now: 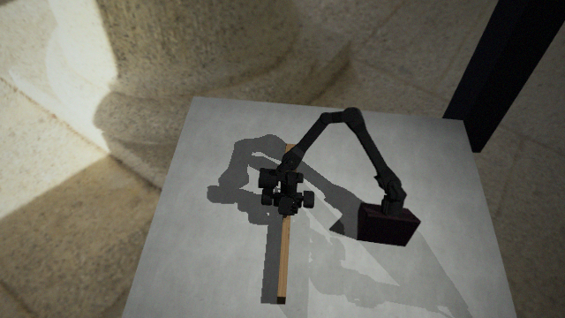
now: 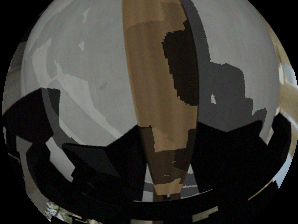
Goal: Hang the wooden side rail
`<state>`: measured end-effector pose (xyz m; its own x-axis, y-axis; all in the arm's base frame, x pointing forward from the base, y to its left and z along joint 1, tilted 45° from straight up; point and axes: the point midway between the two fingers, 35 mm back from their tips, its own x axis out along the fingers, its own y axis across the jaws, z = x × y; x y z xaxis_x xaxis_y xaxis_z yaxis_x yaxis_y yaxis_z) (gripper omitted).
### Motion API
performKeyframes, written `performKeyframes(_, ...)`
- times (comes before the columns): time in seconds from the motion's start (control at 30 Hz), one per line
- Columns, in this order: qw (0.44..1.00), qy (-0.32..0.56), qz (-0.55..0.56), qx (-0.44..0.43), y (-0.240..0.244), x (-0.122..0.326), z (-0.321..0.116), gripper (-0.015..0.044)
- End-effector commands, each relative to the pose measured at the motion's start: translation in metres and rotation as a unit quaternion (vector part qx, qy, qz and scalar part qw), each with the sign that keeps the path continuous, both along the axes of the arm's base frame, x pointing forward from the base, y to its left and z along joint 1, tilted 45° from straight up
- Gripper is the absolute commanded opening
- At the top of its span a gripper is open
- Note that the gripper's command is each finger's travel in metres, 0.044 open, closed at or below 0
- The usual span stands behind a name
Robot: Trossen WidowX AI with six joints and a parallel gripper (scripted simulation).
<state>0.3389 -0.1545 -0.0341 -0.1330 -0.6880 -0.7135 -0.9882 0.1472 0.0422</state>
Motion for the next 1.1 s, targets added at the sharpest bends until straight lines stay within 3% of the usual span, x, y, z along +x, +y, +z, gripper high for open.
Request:
performKeyframes(0.0, 1.000, 0.000, 0.000, 0.000, 0.0000, -0.0003, 0.0000, 0.0000)
performKeyframes(1.07, 1.000, -0.014, -0.006, -0.003, 0.0026, 0.0002, 0.0027, 0.0000)
